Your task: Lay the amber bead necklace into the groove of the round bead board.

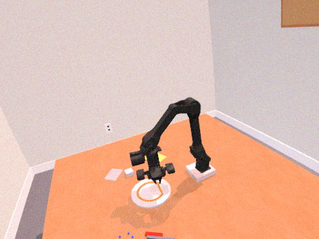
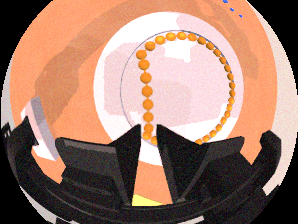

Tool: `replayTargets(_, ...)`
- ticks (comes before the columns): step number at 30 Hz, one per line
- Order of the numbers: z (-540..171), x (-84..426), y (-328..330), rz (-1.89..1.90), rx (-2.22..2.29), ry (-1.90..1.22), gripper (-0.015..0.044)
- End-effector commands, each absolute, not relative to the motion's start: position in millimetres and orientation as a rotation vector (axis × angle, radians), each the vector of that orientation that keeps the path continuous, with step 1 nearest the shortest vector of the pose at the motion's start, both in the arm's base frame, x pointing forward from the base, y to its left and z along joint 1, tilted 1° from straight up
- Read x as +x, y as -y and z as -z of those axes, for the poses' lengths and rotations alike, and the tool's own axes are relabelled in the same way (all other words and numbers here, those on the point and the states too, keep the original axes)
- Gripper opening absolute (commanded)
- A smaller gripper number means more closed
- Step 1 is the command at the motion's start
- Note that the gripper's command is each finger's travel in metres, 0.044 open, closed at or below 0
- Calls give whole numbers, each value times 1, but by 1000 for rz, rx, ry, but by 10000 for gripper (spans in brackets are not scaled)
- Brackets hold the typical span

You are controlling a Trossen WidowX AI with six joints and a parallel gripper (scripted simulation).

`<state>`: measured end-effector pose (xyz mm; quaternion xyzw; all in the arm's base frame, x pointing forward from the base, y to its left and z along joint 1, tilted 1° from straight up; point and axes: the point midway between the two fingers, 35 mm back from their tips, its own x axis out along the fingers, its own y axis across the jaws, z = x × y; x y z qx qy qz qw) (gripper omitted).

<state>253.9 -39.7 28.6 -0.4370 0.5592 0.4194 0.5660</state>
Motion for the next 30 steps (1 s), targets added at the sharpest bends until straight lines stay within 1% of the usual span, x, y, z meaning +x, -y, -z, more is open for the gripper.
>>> replayTargets(1,-29,254,40,-986,-1027,-1315,0)
replayTargets(30,-35,254,40,-989,-1033,-1311,0)
